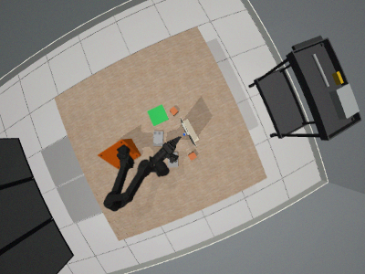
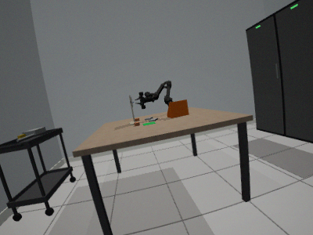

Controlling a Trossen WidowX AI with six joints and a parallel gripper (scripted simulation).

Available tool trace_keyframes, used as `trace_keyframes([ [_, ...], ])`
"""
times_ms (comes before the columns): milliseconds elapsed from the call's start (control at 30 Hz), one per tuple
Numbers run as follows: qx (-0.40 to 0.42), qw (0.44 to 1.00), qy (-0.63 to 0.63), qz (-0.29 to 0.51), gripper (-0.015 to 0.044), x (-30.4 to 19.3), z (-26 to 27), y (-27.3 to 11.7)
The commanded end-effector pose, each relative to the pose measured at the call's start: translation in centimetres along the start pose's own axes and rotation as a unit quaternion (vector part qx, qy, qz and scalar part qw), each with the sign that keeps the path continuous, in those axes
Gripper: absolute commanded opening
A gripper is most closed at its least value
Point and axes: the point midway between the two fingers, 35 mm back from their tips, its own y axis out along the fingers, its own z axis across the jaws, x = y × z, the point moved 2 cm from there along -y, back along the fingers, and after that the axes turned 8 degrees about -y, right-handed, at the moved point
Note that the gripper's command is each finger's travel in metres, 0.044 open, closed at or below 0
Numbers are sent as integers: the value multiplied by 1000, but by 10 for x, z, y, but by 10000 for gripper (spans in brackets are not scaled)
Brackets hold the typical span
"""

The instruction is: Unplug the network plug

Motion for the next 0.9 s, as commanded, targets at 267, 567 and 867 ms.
trace_keyframes([
  [267,0,1000,1,-3,156,4,0,13],
  [567,0,1000,1,-3,156,6,-1,23],
  [867,0,1000,1,-3,149,7,-2,30],
])
